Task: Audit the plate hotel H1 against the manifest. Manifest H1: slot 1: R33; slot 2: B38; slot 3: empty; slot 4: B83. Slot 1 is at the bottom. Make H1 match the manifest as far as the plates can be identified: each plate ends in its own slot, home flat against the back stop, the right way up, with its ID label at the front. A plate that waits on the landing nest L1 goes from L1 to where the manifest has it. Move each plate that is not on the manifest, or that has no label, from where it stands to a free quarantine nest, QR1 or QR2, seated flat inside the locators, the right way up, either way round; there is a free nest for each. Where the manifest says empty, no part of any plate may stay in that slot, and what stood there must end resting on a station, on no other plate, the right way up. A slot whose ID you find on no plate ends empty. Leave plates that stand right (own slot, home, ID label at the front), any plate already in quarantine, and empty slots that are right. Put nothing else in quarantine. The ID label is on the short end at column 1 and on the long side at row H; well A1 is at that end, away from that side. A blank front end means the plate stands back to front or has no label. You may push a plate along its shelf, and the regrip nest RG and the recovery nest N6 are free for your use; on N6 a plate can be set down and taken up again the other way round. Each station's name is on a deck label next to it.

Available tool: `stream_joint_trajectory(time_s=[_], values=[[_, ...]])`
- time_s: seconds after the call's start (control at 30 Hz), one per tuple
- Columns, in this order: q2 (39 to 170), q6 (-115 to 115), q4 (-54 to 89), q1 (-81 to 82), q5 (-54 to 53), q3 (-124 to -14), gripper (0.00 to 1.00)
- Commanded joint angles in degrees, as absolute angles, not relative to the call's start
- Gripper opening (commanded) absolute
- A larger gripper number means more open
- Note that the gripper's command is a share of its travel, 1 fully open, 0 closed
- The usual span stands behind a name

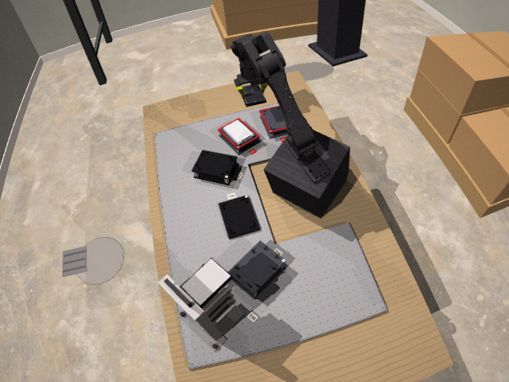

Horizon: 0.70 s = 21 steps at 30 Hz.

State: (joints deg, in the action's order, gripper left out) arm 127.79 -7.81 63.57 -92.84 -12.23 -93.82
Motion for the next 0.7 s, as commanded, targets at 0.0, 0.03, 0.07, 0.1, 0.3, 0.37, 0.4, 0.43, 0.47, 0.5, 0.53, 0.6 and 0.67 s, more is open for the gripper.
stream_joint_trajectory(time_s=[0.0, 0.03, 0.07, 0.1, 0.3, 0.37, 0.4, 0.43, 0.47, 0.5, 0.53, 0.6, 0.67], values=[[128.9, -5.5, 64.1, -95.0, -11.6, -95.9, 0.86], [129.1, -5.0, 64.4, -95.5, -11.5, -96.1, 0.86], [129.3, -4.6, 64.5, -95.9, -11.5, -96.3, 0.86], [129.5, -4.1, 64.6, -96.4, -11.4, -96.5, 0.86], [130.9, -1.5, 65.0, -99.0, -11.0, -97.8, 0.86], [130.9, -1.5, 65.0, -99.0, -11.0, -97.8, 0.86], [130.5, -1.1, 65.1, -99.4, -11.0, -98.1, 0.86], [131.5, -0.6, 65.2, -99.8, -11.0, -98.3, 0.86], [131.7, -0.2, 65.3, -100.3, -10.9, -98.6, 0.86], [132.0, 0.2, 65.3, -100.7, -10.8, -98.9, 0.86], [132.3, 0.7, 65.5, -101.1, -10.7, -99.2, 0.86], [132.9, 1.5, 65.7, -102.0, -10.6, -99.8, 0.86], [133.5, 2.3, 65.9, -102.8, -10.5, -100.5, 0.86]])
